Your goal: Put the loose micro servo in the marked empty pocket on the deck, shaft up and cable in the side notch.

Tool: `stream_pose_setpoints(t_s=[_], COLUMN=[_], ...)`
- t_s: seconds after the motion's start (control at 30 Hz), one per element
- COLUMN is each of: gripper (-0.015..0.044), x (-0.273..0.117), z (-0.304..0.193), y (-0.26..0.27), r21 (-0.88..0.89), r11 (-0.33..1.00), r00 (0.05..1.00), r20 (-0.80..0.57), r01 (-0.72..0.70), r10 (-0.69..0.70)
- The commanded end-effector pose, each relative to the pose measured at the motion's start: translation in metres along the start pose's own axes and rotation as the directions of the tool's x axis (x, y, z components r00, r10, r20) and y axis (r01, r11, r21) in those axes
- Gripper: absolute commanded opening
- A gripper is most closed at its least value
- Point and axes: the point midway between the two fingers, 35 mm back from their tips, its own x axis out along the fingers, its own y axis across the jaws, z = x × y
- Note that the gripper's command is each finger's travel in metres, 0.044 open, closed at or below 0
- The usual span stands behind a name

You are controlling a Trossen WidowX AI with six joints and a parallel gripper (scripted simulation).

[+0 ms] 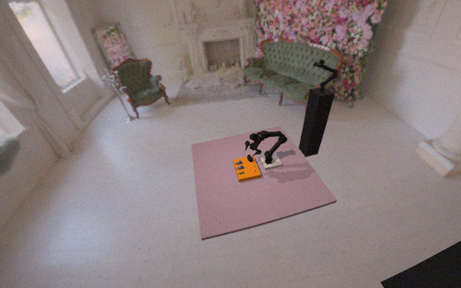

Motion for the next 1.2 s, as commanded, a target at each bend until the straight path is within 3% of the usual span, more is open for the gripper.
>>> stream_pose_setpoints(t_s=[0.0,0.53,1.17], gripper=[0.044,0.044,0.044], x=[0.011,0.043,0.059], z=[-0.014,-0.072,-0.135], y=[-0.003,-0.007,0.005], r21=[-0.113,-0.484,-0.708], r11=[0.993,0.813,0.344], r00=[0.997,0.932,0.776], r20=[-0.077,-0.314,-0.474], r01=[-0.037,-0.322,-0.617], r10=[0.028,0.182,0.415])
